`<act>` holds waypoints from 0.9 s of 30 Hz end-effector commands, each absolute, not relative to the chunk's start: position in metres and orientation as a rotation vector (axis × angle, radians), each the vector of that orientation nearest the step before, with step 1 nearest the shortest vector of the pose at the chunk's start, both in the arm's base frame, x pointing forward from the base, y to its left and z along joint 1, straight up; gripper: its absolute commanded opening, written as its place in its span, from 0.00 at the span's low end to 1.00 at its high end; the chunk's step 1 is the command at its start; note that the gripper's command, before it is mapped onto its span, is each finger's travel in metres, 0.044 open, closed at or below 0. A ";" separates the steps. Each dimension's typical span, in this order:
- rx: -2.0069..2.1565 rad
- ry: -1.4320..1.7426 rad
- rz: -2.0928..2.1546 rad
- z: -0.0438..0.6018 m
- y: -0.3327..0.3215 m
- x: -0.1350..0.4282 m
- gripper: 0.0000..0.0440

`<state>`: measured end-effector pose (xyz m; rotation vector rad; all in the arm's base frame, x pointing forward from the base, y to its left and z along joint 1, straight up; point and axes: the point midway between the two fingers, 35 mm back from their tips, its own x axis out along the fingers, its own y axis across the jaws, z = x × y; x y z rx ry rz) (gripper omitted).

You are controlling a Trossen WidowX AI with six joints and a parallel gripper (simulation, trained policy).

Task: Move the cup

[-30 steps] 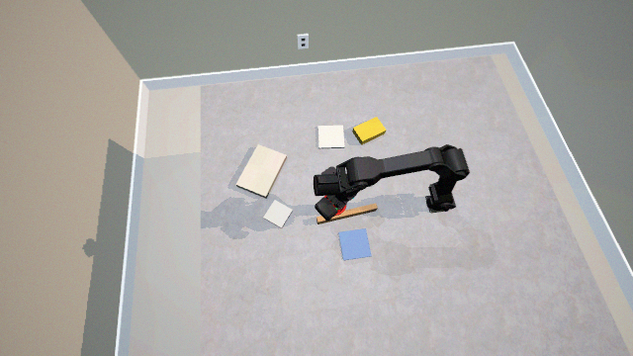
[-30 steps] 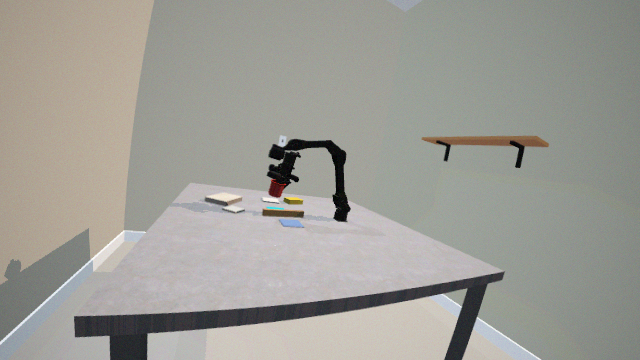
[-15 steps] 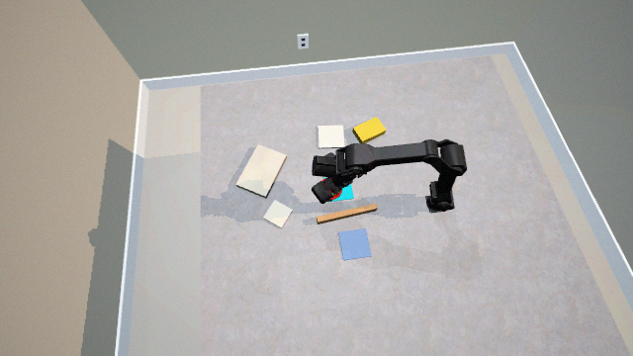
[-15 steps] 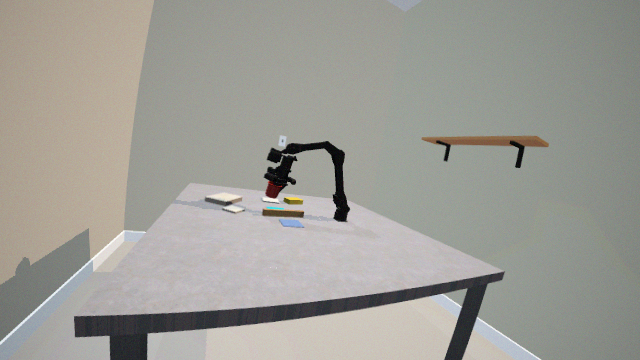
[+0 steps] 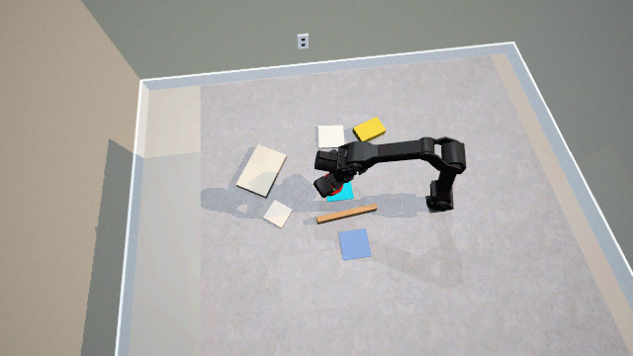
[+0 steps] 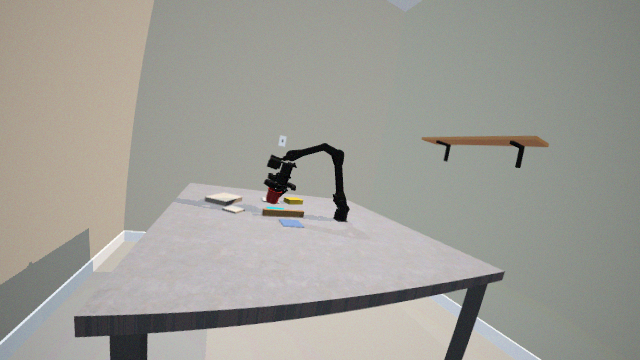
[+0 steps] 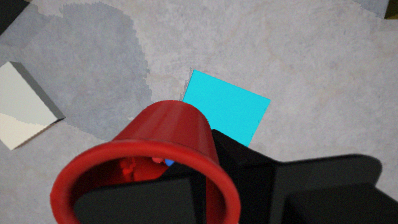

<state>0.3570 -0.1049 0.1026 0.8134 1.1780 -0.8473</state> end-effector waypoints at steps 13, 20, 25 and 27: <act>0.835 1.207 -0.903 0.066 -0.113 0.332 0.06; 0.871 1.145 -0.895 0.071 -0.122 0.336 0.36; 0.890 1.115 -0.873 0.080 -0.122 0.335 0.40; 0.896 1.107 -0.865 0.085 -0.122 0.333 0.42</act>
